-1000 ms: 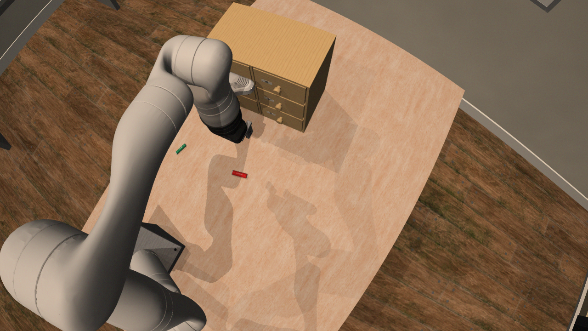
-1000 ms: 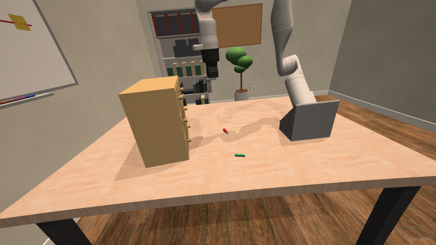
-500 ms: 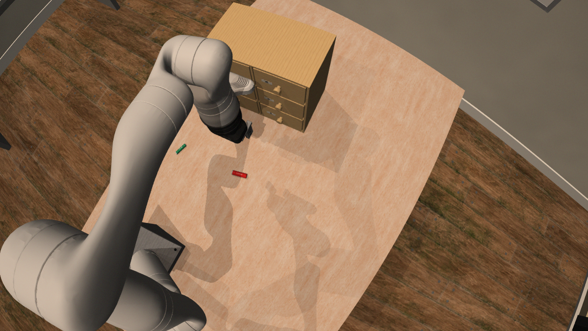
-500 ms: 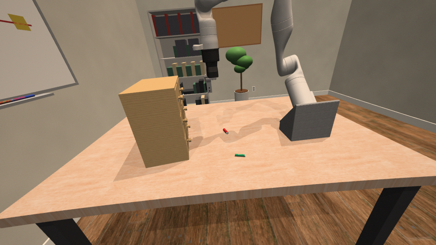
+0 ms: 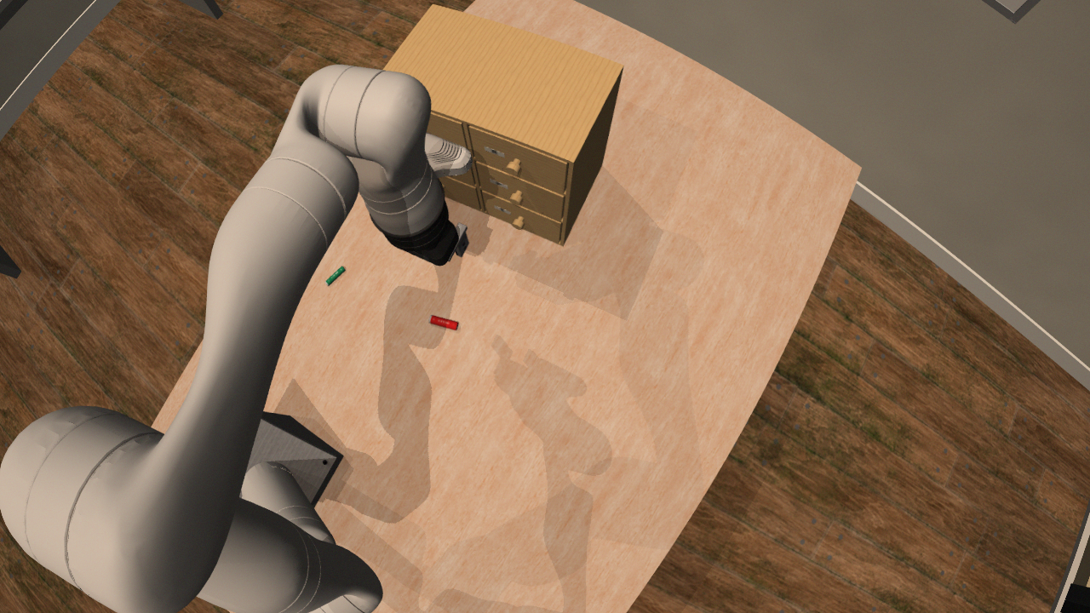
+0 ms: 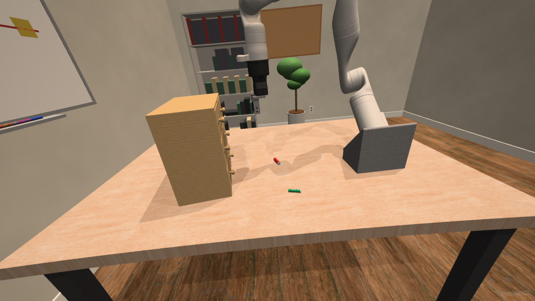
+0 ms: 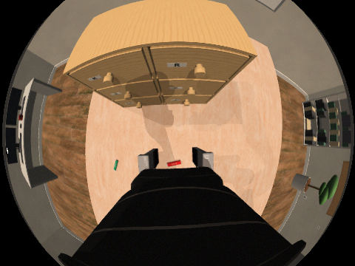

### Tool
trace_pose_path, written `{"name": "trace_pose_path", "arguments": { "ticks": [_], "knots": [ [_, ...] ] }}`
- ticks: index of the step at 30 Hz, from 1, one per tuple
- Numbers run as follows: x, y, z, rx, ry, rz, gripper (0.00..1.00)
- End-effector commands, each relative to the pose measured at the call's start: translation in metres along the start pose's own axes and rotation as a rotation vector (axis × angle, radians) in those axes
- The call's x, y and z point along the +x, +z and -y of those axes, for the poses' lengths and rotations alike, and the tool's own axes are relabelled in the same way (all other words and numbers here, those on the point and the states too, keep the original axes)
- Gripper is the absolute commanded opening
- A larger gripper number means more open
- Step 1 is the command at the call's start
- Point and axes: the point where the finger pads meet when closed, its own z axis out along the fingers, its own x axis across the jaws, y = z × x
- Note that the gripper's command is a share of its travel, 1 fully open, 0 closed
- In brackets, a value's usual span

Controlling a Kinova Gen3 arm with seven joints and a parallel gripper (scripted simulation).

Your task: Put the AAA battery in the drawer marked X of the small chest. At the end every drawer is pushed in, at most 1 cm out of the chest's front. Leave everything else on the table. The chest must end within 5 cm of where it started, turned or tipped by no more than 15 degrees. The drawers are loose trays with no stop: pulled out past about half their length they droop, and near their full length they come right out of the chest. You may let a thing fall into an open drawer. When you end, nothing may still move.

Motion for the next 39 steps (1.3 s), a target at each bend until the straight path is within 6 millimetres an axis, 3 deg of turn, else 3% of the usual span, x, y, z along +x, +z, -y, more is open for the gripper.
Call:
{"name": "trace_pose_path", "arguments": {
  "ticks": [1, 13, 17, 21, 27, 29, 34, 39],
  "knots": [
    [0.000, -0.001, 0.000, 0.002, 0.000, 0.001, 1.00],
    [-0.001, -0.001, 0.000, 0.002, 0.000, 0.001, 1.00],
    [-0.009, 0.000, 0.000, 0.002, 0.000, 0.001, 1.00],
    [-0.032, 0.002, 0.000, 0.002, 0.000, 0.001, 1.00],
    [-0.085, 0.006, 0.001, 0.002, 0.000, 0.001, 1.00],
    [-0.085, 0.006, 0.001, 0.002, 0.000, 0.001, 1.00],
    [-0.126, 0.009, 0.001, 0.002, 0.000, 0.001, 1.00],
    [-0.147, 0.011, 0.001, 0.002, 0.000, 0.001, 1.00]
  ]
}}
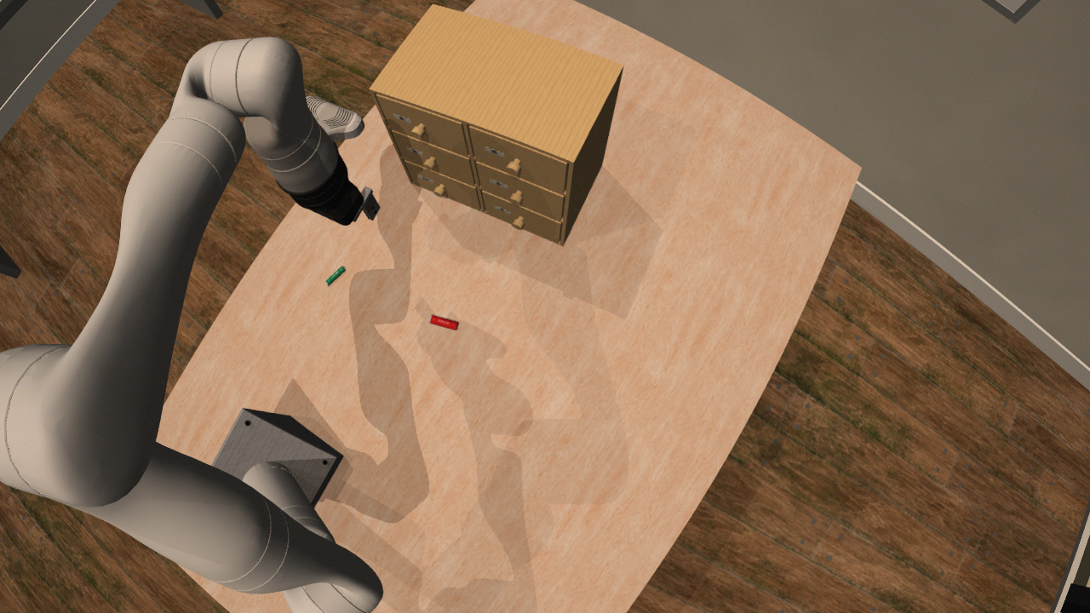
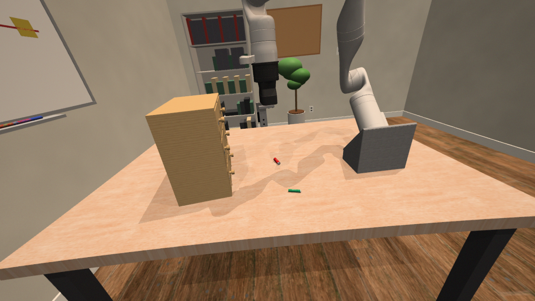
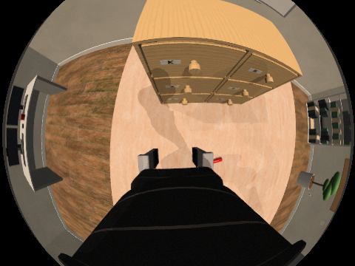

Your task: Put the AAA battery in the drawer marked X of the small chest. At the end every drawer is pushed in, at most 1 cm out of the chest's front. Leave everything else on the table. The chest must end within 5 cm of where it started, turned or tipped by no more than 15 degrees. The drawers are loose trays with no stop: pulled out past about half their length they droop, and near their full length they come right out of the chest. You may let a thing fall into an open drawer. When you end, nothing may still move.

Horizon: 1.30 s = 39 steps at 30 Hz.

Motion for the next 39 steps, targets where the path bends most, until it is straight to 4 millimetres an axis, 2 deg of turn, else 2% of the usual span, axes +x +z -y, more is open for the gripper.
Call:
{"name": "trace_pose_path", "arguments": {
  "ticks": [1, 39],
  "knots": [
    [-0.0077, 0.0033, 0.0015, 0.002, -0.007, -0.014, 1.00],
    [-0.0089, 0.0061, 0.0033, 0.033, -0.007, -0.014, 1.00]
  ]
}}
